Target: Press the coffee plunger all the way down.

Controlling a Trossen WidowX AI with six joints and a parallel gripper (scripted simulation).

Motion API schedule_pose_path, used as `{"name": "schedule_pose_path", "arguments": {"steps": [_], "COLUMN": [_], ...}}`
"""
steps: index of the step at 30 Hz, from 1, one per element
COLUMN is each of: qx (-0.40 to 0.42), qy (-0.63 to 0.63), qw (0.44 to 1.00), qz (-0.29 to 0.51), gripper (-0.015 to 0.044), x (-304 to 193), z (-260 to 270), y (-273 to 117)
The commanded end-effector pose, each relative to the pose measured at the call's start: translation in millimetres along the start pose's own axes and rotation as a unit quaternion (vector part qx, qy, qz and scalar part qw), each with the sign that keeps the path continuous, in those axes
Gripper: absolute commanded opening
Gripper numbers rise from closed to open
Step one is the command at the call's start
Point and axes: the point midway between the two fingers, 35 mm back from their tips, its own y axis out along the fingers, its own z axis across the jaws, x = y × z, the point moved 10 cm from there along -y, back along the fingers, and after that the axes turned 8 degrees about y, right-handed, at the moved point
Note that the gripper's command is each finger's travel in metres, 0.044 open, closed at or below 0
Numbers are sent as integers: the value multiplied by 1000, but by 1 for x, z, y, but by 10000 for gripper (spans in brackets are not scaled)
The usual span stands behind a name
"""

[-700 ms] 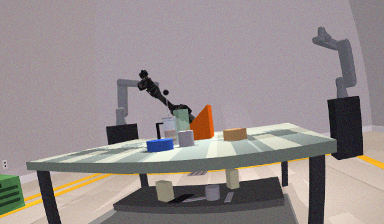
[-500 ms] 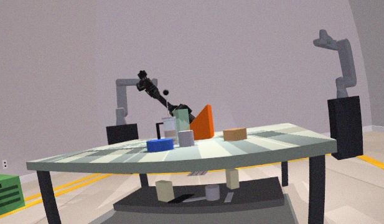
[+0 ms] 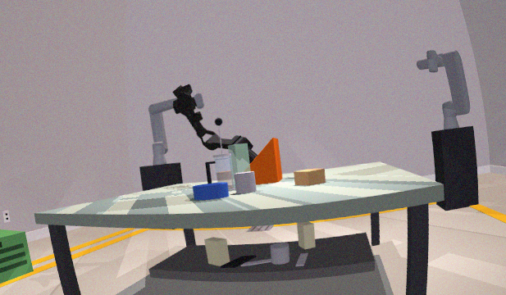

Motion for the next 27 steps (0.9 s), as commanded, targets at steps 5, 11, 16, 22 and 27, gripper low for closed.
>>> {"name": "schedule_pose_path", "arguments": {"steps": [5,11,16,22,27], "qx": [-114,-244,-235,-212,-273], "qy": [-110,-370,-596,-679,-671], "qw": [987,889,743,666,652], "qz": [-25,-112,-192,-223,-224], "gripper": [440,440,440,440,440], "x": [-21,-85,-147,-171,-160], "z": [2,-14,-37,-54,-89], "y": [57,132,162,171,189]}}
